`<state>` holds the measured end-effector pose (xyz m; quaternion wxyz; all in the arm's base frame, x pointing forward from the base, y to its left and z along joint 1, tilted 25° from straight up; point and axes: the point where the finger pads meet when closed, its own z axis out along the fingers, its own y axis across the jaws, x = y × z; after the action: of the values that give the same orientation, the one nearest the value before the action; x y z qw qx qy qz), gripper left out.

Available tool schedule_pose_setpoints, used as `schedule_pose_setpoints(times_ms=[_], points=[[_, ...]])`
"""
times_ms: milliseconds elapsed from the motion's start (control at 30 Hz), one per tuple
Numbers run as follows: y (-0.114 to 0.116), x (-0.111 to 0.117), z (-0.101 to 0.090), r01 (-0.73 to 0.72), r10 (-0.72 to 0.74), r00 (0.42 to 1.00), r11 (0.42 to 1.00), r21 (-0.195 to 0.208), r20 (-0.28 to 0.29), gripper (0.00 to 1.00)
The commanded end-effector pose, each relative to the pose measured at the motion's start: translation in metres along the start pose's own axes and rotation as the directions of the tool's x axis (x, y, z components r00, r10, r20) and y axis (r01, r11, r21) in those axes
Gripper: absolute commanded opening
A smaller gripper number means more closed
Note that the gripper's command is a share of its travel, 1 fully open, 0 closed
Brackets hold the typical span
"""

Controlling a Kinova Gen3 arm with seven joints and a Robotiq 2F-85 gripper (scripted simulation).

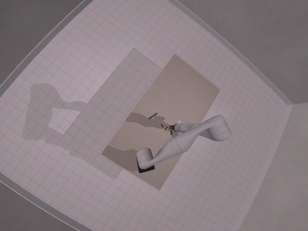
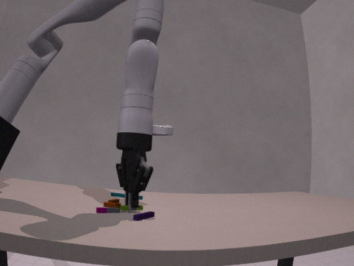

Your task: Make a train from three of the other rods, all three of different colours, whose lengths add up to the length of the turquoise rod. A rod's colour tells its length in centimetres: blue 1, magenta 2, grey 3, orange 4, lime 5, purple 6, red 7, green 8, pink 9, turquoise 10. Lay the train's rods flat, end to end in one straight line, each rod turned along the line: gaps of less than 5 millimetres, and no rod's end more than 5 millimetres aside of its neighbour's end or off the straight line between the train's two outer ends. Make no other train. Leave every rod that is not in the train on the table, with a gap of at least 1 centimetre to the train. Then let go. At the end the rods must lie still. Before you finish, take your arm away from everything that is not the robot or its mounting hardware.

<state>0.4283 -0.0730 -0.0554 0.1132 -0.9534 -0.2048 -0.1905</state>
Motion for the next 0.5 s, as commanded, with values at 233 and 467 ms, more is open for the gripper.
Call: schedule_pose_setpoints(times_ms=[233, 467], points=[[0.0002, 0.0001, 0.0045, -0.008, 0.008, 1.0, 1.0, 0.0, 0.0, 0.05], [0.0002, 0.0001, 0.0045, -0.008, 0.008, 1.0, 1.0, 0.0, 0.0, 0.05]])
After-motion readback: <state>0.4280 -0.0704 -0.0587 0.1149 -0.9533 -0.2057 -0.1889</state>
